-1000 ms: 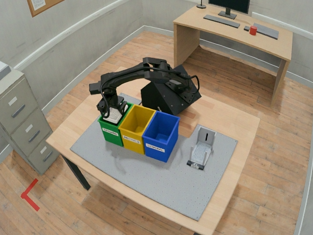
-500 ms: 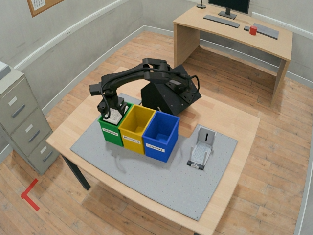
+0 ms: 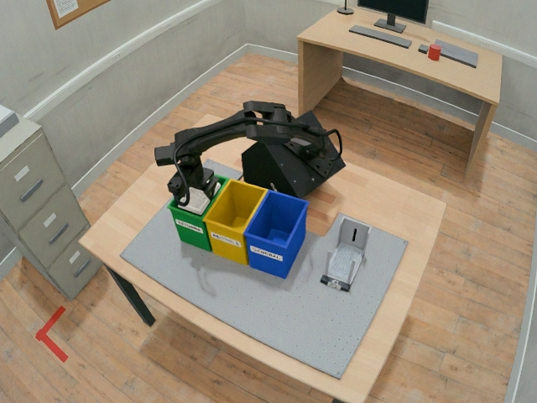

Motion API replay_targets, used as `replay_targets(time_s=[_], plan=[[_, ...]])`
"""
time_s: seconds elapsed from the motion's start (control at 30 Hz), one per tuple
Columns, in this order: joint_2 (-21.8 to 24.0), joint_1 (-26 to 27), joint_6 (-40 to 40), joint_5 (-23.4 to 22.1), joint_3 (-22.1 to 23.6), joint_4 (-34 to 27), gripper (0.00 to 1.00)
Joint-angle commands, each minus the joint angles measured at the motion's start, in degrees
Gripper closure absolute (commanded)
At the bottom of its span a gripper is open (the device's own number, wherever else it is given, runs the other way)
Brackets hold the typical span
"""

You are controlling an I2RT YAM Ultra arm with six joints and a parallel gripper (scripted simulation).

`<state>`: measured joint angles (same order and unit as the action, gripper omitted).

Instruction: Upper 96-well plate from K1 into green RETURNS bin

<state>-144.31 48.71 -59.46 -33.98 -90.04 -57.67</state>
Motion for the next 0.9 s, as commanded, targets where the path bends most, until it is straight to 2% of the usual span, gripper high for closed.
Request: replay_targets(time_s=[0.0, 0.37, 0.43, 0.87], plan=[[0.81, 0.64, 0.49, -0.93, 0.92, 1.36, 1.00], [0.68, 0.27, 0.95, -1.07, 1.84, 2.78, 1.00], [1.06, 0.43, 0.84, -1.08, 0.37, 2.83, 1.00], [0.60, 0.68, 0.75, -1.07, -0.44, 2.12, 1.00]])
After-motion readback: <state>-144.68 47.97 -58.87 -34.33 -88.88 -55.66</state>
